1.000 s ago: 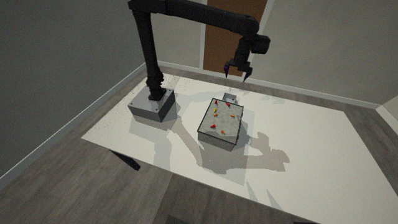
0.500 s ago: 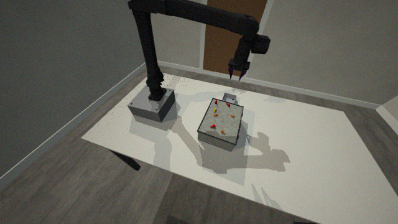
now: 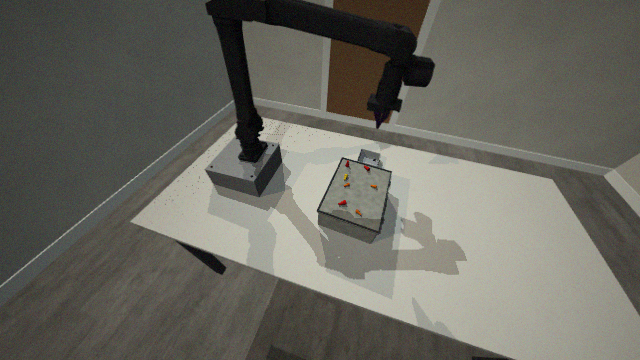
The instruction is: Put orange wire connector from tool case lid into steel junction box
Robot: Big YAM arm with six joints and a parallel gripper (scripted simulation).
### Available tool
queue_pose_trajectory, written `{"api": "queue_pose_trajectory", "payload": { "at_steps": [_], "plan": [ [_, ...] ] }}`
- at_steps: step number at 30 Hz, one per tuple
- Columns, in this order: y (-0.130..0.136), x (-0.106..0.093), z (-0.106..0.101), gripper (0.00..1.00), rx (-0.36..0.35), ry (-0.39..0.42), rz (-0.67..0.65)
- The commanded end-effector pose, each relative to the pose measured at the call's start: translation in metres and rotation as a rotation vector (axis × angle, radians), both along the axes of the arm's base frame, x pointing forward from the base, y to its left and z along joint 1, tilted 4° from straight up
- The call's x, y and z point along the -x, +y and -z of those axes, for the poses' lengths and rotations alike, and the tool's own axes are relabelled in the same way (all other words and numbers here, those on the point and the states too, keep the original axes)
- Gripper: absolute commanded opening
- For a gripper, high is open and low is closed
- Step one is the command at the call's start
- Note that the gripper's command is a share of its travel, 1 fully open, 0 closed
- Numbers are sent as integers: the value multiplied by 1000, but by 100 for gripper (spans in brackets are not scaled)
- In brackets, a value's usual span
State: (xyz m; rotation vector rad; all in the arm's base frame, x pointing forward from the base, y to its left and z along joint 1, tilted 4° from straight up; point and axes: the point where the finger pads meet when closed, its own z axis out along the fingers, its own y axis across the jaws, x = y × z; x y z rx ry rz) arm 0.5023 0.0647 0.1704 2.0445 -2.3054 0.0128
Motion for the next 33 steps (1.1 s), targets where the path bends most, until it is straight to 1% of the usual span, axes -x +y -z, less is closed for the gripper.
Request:
{"api": "queue_pose_trajectory", "payload": {
  "at_steps": [1,15,16,18,20,23,29,31,32,33],
  "plan": [
    [4,-6,-2,0,0,5,-15],
    [4,-6,-2,0,0,5,-15],
    [4,-6,-2,25,0,5,-14],
    [3,-6,0,25,1,5,6],
    [-3,-8,6,25,3,3,60],
    [-14,-12,20,25,10,-2,204],
    [-26,-16,35,25,17,-9,355],
    [-26,-16,35,25,17,-9,355],
    [-31,-20,39,25,19,-18,428],
    [-33,-23,39,25,18,-24,454]
  ]
}}
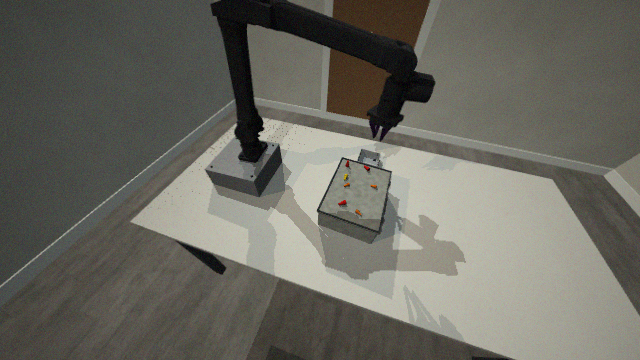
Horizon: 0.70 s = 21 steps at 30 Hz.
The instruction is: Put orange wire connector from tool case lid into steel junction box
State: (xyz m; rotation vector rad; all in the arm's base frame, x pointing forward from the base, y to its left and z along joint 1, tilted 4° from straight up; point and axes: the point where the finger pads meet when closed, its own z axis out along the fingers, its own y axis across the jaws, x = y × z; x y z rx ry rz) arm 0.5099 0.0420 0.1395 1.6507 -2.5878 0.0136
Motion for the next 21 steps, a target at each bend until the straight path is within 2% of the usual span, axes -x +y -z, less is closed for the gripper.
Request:
{"api": "queue_pose_trajectory", "payload": {
  "at_steps": [1,13,15,16,21],
  "plan": [
    [-12,-17,10,25,8,-30,166],
    [-37,-23,40,25,25,-39,493],
    [-37,-23,40,25,25,-39,493],
    [-42,-24,45,25,28,-43,563],
    [-51,-25,58,25,36,-45,694]
  ]
}}
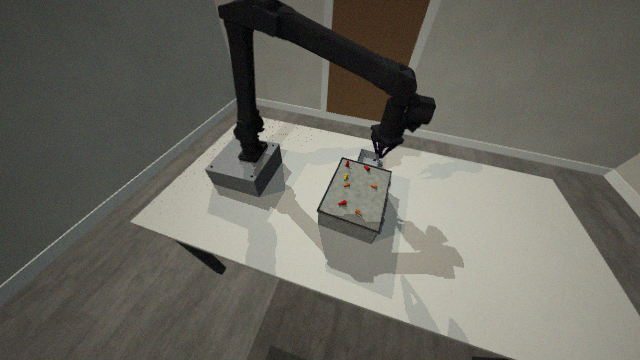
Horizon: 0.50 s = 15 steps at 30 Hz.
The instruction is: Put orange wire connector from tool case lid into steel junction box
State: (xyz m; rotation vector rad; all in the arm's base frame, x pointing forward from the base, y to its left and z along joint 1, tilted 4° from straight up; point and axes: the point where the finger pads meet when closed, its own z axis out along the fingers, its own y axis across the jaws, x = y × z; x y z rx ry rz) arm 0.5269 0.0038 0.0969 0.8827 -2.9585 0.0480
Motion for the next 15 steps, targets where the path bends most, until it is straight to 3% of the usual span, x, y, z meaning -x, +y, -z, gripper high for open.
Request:
{"api": "queue_pose_trajectory", "payload": {
  "at_steps": [1,9,11,15],
  "plan": [
    [-15,-8,17,25,10,-7,167],
    [-31,-11,35,25,19,-18,384],
    [-31,-11,35,25,19,-18,384],
    [-42,-13,47,25,25,-27,532]
  ]
}}
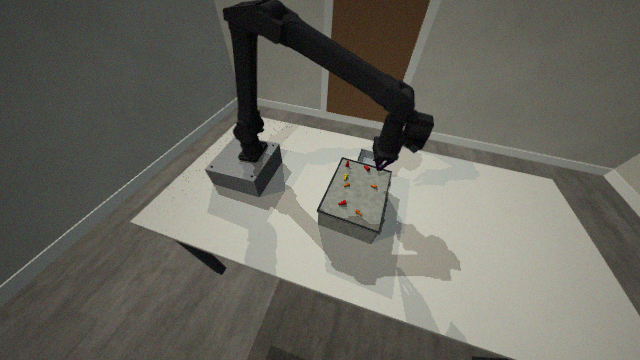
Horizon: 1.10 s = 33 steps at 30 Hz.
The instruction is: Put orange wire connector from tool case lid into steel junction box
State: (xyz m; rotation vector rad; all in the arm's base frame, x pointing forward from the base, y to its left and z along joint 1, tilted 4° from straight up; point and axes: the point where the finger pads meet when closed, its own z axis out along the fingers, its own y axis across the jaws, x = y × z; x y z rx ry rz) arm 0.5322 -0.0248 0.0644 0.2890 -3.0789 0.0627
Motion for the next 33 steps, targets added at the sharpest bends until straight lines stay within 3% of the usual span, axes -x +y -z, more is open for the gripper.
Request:
{"api": "queue_pose_trajectory", "payload": {
  "at_steps": [1,8,19,26,33],
  "plan": [
    [-15,-8,17,25,10,-11,167],
    [-27,-9,29,25,17,-20,323],
    [-21,-18,23,25,14,-39,314],
    [-21,-7,69,25,16,-18,312],
    [-22,-14,65,25,15,-34,311]
  ]
}}
